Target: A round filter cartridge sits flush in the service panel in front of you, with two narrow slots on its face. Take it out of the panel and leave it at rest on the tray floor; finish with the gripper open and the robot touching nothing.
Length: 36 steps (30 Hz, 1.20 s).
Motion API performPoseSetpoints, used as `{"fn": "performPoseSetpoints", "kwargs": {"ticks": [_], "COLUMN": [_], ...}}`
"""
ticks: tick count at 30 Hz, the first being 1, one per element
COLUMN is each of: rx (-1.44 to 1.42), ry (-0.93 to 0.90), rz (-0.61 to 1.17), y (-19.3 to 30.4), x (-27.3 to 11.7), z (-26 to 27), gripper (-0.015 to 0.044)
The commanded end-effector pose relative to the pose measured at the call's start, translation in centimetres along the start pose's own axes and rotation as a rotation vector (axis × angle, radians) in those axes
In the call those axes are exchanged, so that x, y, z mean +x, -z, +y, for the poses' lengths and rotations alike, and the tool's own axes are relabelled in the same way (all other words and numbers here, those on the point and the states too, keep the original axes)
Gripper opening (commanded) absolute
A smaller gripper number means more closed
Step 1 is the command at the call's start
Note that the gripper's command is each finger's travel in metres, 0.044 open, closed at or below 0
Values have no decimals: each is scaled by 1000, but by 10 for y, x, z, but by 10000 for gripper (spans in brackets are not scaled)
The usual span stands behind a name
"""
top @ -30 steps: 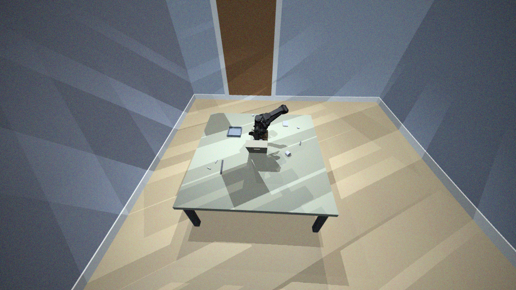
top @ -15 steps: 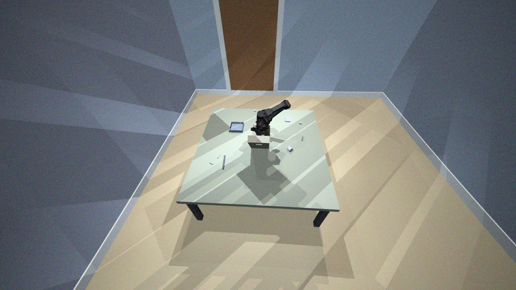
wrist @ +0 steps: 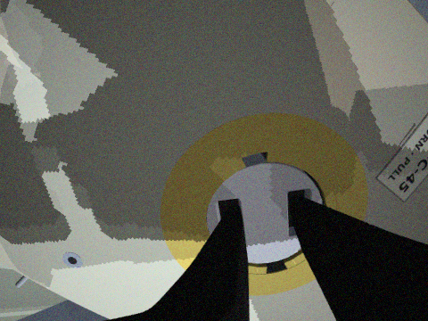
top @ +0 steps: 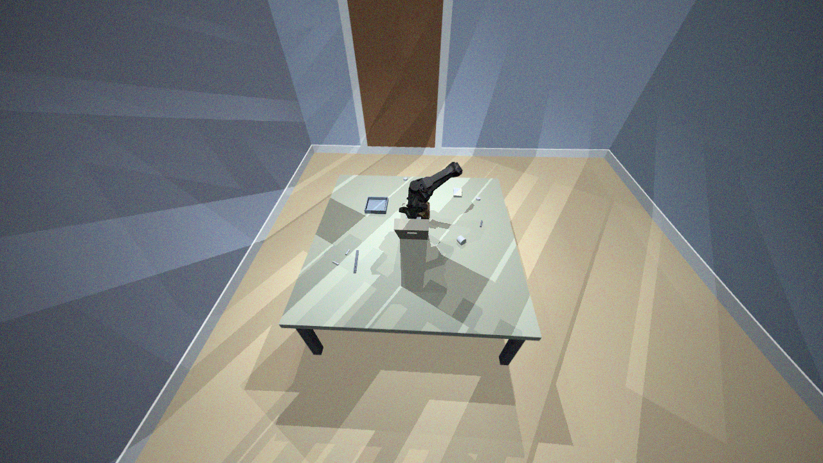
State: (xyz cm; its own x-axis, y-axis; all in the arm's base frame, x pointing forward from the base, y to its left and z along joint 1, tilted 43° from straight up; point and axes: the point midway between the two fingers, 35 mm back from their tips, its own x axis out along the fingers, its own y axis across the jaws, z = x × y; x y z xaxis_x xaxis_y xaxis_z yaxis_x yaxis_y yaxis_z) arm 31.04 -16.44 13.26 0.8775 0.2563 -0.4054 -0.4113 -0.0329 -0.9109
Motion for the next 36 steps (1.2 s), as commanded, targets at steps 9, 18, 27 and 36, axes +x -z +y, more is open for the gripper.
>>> {"fn": "performPoseSetpoints", "kwargs": {"ticks": [9,18,27,36], "rx": [4,4,7,13], "ry": [-2,-2,5,5], "rz": [1,1,1,1], "y": [0,0,1,1], "x": [5,8,4,4], "z": [1,1,0,0], "gripper": [99,99,72,0]}}
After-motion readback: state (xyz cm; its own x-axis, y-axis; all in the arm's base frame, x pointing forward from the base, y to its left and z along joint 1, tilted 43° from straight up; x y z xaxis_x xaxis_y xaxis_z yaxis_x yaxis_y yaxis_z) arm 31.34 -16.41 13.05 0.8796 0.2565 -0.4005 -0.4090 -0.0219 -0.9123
